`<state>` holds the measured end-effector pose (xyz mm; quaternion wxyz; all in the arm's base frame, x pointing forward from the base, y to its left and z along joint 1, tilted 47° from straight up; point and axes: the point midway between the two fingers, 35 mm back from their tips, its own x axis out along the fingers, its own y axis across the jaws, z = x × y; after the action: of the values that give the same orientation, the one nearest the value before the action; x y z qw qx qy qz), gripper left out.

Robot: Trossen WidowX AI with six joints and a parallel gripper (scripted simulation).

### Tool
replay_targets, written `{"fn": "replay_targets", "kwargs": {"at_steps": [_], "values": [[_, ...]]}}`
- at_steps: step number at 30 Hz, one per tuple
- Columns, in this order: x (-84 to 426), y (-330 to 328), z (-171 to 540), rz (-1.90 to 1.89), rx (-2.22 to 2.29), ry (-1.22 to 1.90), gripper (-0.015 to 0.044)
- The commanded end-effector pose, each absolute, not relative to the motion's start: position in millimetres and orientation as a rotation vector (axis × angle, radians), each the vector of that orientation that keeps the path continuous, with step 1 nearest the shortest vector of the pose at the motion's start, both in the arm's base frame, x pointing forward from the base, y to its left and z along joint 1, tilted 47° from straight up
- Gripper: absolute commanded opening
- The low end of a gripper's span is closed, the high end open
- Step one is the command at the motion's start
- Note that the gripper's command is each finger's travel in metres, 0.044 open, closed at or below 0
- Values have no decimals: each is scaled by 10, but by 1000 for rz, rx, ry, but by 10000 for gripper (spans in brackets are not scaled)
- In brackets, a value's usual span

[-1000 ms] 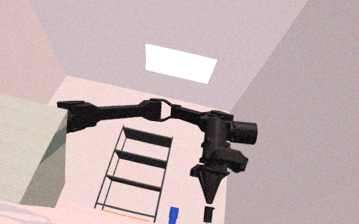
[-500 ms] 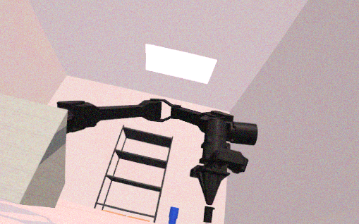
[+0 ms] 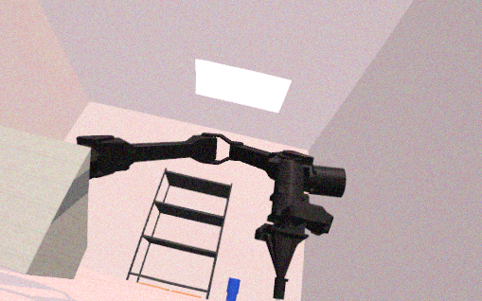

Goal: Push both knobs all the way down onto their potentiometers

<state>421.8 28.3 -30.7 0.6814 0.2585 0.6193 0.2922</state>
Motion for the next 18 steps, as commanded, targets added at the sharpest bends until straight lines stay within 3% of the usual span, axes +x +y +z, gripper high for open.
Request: {"fn": "replay_targets", "kwargs": {"at_steps": [1,18], "values": [[4217,295,-321,657,591,1390,0],[4217,292,-318,657,591,1390,0]]}}
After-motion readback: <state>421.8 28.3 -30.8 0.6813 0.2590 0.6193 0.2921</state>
